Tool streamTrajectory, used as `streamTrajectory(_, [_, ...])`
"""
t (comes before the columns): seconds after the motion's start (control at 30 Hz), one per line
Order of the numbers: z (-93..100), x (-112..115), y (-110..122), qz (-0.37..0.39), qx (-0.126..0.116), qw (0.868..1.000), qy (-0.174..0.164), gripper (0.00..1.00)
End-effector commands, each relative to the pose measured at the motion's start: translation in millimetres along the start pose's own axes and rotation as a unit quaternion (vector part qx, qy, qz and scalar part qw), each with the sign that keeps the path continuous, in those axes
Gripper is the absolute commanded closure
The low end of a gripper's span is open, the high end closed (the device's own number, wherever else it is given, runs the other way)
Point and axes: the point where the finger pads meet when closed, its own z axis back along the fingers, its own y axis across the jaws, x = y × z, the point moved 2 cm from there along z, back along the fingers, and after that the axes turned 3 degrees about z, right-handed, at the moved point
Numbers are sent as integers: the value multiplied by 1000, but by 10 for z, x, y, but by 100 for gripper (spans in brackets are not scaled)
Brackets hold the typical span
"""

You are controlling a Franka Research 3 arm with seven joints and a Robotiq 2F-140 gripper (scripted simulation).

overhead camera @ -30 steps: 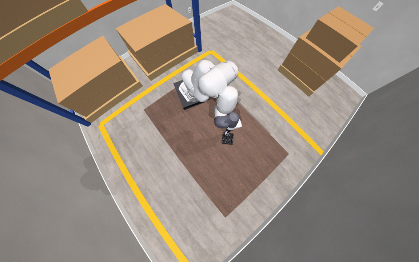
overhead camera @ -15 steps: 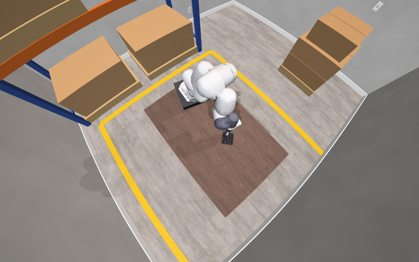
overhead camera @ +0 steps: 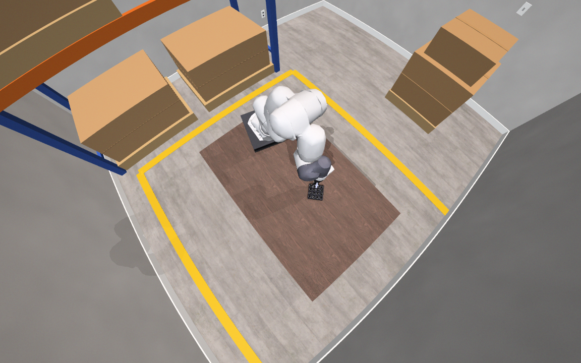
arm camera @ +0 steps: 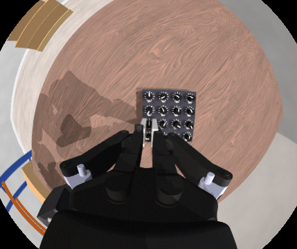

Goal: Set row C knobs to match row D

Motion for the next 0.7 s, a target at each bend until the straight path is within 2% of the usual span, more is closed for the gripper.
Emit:
streamTrajectory(0.0, [6, -30, -2, 32, -2, 999, 1, 95])
streamTrajectory(0.67, [6, -30, -2, 42, -2, 999, 1, 95])
